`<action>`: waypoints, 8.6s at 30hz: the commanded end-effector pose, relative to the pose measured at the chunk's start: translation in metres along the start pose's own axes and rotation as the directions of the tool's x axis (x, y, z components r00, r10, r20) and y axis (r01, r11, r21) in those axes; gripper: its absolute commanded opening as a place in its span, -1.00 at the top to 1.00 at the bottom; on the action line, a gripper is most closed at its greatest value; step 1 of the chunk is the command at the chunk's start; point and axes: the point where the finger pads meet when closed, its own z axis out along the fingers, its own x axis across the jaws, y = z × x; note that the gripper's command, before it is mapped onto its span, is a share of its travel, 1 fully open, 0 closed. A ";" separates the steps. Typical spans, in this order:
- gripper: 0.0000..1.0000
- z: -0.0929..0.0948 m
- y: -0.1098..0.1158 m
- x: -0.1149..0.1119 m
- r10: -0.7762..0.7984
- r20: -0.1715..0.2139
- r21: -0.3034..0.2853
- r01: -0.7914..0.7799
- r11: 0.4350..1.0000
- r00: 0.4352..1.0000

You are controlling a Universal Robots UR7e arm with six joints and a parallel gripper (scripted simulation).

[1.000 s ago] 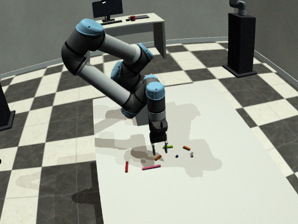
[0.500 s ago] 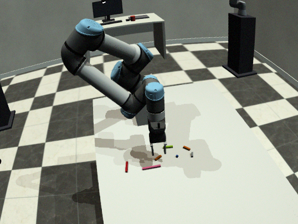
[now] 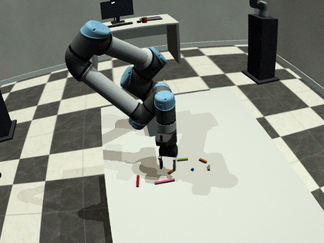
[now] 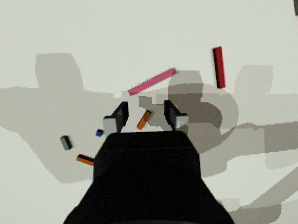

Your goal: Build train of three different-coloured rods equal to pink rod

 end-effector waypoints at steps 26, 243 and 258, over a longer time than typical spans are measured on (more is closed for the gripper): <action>-1.00 0.000 -0.024 0.050 0.827 0.001 -0.001 -0.827 0.562 0.562; -1.00 -0.006 -0.006 -0.021 0.129 0.008 -0.004 -0.128 0.992 0.992; -1.00 -0.007 0.019 -0.057 -0.422 0.006 0.000 0.422 0.906 0.906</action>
